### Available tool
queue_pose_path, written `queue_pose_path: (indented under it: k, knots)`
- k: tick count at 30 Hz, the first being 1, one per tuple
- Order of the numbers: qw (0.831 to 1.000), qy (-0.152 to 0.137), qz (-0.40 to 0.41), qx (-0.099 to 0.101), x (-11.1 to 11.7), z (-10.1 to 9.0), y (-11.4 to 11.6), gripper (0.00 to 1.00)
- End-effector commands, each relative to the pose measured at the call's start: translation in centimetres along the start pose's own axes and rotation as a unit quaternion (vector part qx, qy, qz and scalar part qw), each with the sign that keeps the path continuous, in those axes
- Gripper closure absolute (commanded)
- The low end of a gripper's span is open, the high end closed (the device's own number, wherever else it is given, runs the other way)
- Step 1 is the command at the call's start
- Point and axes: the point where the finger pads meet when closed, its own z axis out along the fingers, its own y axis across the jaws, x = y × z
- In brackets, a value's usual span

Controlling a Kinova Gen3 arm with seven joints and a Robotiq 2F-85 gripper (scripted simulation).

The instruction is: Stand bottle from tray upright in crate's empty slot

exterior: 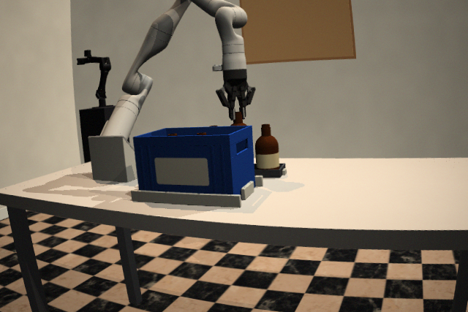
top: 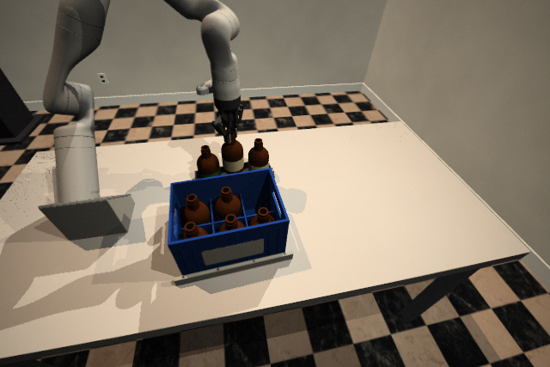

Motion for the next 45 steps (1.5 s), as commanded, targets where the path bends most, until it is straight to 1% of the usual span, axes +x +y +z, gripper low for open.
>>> queue_pose_path:
  k: [1,30,45]
  knots:
    - [1.0,-0.002,0.0,0.0,-0.1,-0.3,0.0,1.0]
    - [1.0,-0.002,0.0,0.0,-0.1,-3.2,0.0,1.0]
    - [1.0,-0.002,0.0,0.0,-0.1,-3.8,0.0,1.0]
